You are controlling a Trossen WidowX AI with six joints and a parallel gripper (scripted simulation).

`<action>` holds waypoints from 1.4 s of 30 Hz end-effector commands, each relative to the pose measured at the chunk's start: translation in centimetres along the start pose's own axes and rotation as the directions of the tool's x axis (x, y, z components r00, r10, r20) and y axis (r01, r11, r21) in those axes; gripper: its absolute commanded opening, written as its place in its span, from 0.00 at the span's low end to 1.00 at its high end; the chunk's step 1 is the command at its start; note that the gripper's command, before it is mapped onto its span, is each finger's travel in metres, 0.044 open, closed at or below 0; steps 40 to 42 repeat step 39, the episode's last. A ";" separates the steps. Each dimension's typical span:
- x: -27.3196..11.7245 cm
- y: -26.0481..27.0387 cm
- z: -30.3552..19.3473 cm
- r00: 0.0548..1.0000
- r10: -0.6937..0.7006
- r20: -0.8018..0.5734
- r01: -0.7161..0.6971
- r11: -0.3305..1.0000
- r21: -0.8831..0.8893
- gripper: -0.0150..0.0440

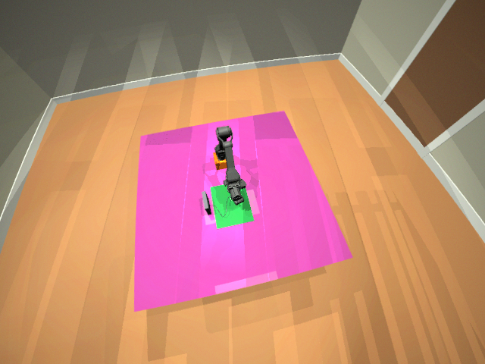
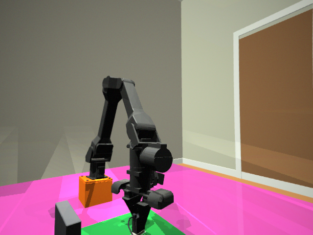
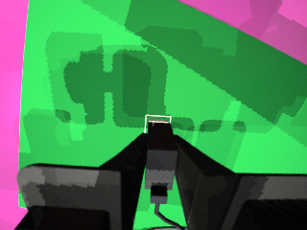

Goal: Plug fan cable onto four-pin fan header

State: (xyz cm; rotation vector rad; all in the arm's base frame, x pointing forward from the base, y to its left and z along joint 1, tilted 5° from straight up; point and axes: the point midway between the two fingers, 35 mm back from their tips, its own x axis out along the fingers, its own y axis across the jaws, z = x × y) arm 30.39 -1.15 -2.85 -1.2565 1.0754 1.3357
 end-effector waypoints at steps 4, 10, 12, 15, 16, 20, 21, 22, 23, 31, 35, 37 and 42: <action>0.1 0.0 0.0 1.000 0.000 0.000 0.000 1.000 0.000 0.30; 0.1 0.0 0.0 1.000 0.000 0.000 0.000 1.000 0.000 0.57; 0.1 0.0 0.0 1.000 0.000 0.000 0.000 1.000 0.000 0.65; 0.1 0.0 0.0 1.000 0.000 0.000 0.000 1.000 0.000 0.69; -0.2 0.0 0.0 1.000 0.000 0.000 0.000 1.000 0.000 0.69; -5.1 -0.1 0.0 1.000 0.004 0.001 -0.005 1.000 0.004 0.69; -5.4 -0.1 0.0 1.000 0.005 0.002 -0.005 1.000 0.005 0.69; -5.4 -0.1 0.0 1.000 0.005 0.002 -0.005 1.000 0.005 0.69; -5.4 -0.1 0.0 1.000 0.005 0.002 -0.005 1.000 0.005 0.69; -5.4 0.0 6.1 1.000 0.004 0.005 -0.004 1.000 0.005 0.69; -5.4 1.0 11.3 1.000 0.005 0.011 -0.005 1.000 0.005 0.69; -5.5 1.3 12.1 1.000 0.006 0.012 -0.006 1.000 0.005 0.69; -5.5 1.3 12.1 1.000 0.006 0.012 -0.006 1.000 0.005 0.69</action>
